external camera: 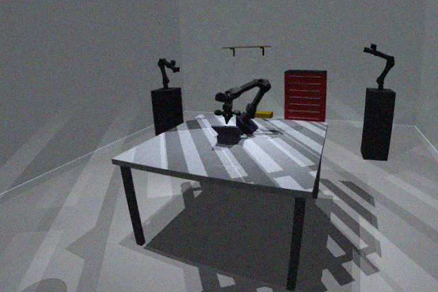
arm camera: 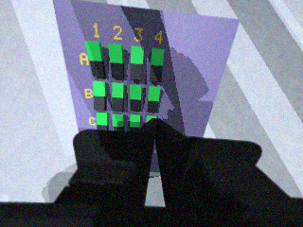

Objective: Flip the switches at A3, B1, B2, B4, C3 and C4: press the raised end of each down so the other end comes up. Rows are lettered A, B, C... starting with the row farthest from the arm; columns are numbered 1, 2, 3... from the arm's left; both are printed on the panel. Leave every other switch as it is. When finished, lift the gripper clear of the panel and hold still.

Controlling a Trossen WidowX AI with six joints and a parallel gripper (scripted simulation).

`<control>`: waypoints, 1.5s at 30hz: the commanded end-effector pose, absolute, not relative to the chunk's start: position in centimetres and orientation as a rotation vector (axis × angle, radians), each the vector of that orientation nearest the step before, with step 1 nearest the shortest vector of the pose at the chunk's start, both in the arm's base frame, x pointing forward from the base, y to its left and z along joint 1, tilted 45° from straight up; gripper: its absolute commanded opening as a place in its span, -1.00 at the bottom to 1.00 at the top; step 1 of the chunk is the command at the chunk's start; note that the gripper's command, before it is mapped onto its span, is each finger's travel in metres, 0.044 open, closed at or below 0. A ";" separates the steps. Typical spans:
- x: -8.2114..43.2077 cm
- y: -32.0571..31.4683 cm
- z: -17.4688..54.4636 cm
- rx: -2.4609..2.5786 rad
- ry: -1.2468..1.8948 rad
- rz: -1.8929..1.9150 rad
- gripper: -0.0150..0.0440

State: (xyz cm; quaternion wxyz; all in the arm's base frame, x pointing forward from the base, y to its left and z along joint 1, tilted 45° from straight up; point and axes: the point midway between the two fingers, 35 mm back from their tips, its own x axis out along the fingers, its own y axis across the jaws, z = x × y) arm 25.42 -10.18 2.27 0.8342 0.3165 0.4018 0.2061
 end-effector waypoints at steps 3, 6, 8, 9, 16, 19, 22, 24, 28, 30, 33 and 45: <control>23.9 -12.1 4.3 0.657 0.848 0.439 -0.49; 23.3 -11.6 4.2 0.658 0.848 0.439 -0.49; 21.7 -10.3 4.0 0.659 0.849 0.438 -0.49; 21.0 -9.6 3.9 0.659 0.850 0.439 -0.49; 21.2 -8.4 3.0 0.660 0.842 0.432 -0.49; 22.4 -7.0 2.0 0.664 0.824 0.430 -0.49; 22.5 -6.9 1.9 0.664 0.823 0.430 -0.49; 22.6 -6.7 1.8 0.665 0.823 0.431 -0.49; 23.1 -6.3 1.4 0.665 0.821 0.432 -0.49; 23.1 -6.2 1.4 0.665 0.821 0.432 -0.49; 23.3 -6.0 1.2 0.665 0.822 0.431 -0.49; 23.9 -5.5 0.7 0.665 0.821 0.431 -0.49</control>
